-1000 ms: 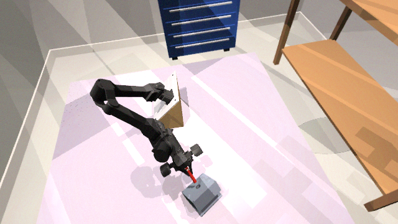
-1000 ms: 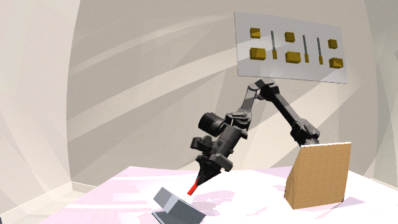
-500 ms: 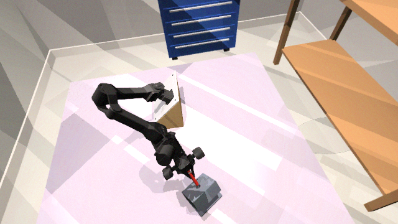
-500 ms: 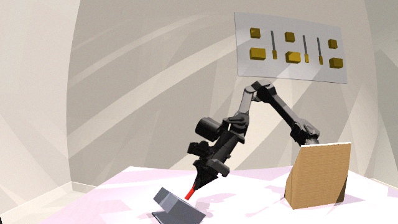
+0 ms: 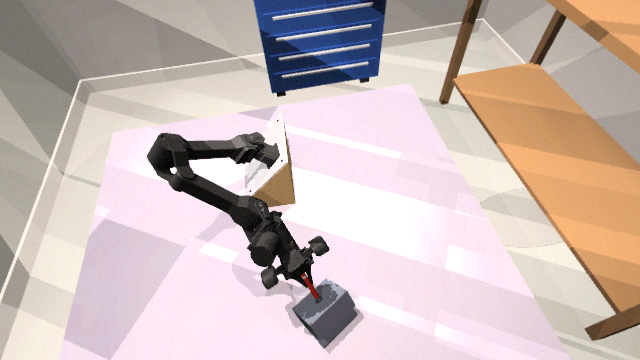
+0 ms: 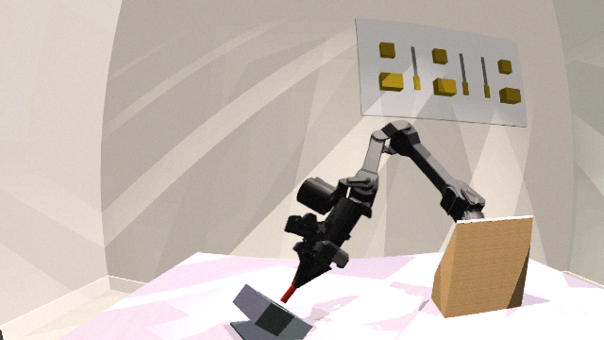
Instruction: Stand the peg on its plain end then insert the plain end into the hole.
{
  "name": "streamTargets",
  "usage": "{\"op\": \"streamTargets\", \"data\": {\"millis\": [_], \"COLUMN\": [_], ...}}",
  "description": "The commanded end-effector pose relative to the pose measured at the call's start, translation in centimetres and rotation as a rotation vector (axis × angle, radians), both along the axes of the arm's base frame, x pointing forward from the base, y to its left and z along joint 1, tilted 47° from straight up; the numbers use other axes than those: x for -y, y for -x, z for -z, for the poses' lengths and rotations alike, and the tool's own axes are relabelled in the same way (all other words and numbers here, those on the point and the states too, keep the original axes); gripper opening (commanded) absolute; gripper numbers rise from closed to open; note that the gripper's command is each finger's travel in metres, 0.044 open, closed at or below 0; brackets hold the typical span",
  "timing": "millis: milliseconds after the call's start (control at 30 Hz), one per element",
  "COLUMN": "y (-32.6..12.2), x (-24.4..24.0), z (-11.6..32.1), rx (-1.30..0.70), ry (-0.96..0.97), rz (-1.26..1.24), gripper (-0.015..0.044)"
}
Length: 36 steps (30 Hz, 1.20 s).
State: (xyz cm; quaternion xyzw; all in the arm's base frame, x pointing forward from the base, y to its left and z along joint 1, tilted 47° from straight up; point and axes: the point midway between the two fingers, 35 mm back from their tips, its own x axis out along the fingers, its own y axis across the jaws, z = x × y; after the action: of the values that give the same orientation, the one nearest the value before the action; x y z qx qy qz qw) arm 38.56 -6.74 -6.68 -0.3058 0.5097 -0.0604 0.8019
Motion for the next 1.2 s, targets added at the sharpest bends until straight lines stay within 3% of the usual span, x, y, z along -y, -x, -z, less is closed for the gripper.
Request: {"op": "streamTargets", "data": {"millis": [0,1167], "y": [-0.1,-1.2], "x": [0.0,0.5], "z": [0.0,1.1], "rx": [-0.001,0.000], "ry": [0.000,0.000], "rz": [0.001,0.001], "gripper": [0.0000,0.0000]}}
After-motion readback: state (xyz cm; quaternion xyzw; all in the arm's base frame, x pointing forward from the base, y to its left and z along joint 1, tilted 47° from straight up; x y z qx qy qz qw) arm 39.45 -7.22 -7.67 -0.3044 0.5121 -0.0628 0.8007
